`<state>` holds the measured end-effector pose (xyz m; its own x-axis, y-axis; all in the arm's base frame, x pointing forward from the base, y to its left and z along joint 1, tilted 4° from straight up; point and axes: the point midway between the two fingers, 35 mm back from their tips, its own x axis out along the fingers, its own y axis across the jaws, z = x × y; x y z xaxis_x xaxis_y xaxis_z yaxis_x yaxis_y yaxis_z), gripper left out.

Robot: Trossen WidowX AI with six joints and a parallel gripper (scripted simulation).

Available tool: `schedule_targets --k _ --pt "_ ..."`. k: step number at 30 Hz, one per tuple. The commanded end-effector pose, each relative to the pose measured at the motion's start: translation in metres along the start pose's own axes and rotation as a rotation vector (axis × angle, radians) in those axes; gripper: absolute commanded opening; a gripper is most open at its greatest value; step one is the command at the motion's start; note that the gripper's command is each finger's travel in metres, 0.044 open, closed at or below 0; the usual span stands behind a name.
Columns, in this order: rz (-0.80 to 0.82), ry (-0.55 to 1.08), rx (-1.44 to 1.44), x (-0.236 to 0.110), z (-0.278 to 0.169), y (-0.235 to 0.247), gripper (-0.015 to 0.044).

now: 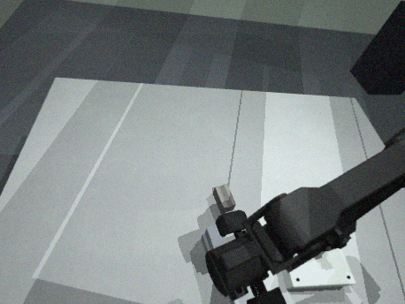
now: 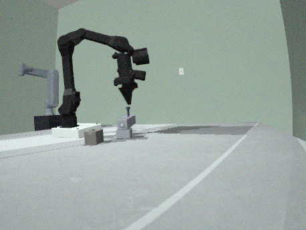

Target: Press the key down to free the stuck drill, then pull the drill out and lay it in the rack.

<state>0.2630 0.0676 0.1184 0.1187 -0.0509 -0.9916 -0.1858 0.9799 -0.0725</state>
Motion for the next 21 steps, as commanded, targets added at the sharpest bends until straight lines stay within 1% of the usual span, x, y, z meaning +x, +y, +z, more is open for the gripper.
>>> schedule_targets --k 1,4,9,11,13,14,17,21 --pt "-0.001 0.075 -0.004 0.018 -0.008 0.002 0.0026" --pt "-0.001 0.075 -0.004 0.002 -0.004 0.002 0.0105" --pt "-0.001 0.074 -0.004 -0.046 0.004 0.001 0.0236" --pt "-0.001 0.074 -0.004 -0.058 0.004 0.000 0.0289" --pt "-0.001 0.074 -0.004 -0.060 0.004 0.000 0.0341" --pt "-0.004 0.064 -0.015 -0.050 0.006 -0.001 0.0367" --pt "-0.003 0.054 -0.148 -0.042 0.012 -0.014 0.0440" --pt "-0.012 0.036 -0.433 -0.025 0.022 -0.043 0.0440"
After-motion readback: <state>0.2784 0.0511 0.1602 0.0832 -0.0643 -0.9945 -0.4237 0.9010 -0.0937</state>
